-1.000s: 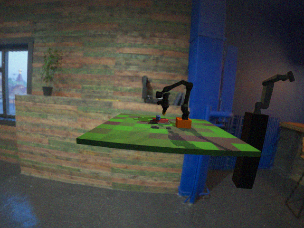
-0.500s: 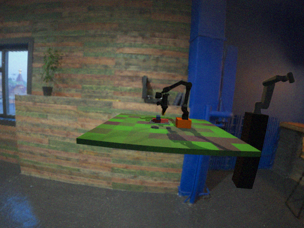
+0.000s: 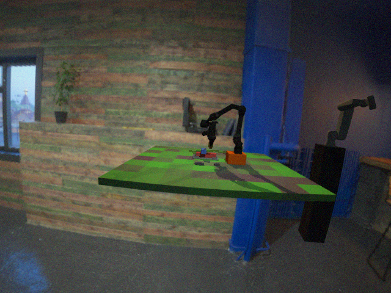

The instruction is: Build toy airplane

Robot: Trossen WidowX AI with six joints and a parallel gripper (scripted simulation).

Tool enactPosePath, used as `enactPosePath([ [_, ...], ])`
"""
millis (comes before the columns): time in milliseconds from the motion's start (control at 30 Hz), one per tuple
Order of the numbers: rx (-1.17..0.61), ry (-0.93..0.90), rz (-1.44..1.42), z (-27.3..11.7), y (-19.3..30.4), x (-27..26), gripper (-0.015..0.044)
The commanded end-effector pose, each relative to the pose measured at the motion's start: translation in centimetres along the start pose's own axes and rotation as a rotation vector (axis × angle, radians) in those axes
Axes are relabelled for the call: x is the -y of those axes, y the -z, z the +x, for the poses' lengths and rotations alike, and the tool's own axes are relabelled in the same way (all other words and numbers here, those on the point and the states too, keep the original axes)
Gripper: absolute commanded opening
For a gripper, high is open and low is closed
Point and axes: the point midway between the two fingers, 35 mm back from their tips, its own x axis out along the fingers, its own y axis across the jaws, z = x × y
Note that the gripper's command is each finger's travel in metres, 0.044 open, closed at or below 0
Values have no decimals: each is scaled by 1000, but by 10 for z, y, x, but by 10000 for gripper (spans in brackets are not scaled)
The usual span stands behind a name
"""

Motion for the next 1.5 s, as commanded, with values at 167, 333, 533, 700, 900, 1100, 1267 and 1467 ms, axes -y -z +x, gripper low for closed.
enactPosePath([
  [167, -12, -2, 4, 9, 13, 28, 0],
  [333, -14, -2, 9, 11, 20, 43, 0],
  [533, -15, -1, 15, 15, 29, 61, 0],
  [700, -16, 0, 17, 16, 34, 67, 26],
  [900, -16, 0, 17, 16, 34, 67, 65],
  [1100, -16, 0, 17, 16, 34, 67, 65],
  [1267, -16, 0, 17, 16, 34, 67, 65],
  [1467, -16, 0, 17, 16, 34, 67, 65],
])
